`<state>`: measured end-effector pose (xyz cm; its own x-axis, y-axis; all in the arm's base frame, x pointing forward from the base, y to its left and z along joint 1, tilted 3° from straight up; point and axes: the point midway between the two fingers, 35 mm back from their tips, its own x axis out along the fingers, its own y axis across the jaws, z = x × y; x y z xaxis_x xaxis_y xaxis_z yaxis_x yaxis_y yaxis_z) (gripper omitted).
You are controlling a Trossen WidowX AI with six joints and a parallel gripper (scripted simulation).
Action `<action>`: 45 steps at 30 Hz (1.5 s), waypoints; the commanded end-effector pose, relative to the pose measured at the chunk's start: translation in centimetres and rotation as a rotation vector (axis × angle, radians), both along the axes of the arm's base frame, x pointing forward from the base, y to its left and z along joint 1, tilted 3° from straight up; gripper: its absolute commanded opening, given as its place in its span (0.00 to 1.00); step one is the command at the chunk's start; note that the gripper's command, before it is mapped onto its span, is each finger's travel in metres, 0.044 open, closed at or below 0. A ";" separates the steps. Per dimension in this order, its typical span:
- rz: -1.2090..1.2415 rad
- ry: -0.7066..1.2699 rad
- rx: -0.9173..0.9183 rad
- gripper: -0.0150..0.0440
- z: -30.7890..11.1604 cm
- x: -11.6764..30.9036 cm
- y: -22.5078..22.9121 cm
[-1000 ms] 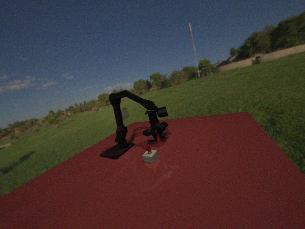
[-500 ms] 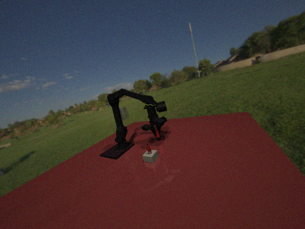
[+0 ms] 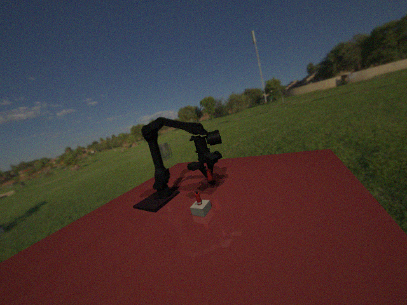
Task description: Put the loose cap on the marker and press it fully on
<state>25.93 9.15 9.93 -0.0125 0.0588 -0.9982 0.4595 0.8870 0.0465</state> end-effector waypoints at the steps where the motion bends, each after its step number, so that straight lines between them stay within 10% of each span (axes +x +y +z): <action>1: -0.005 -0.008 -0.004 0.25 0.4 0.6 -1.1; 45: 0.009 -0.003 -0.021 0.25 3.6 3.1 -15.0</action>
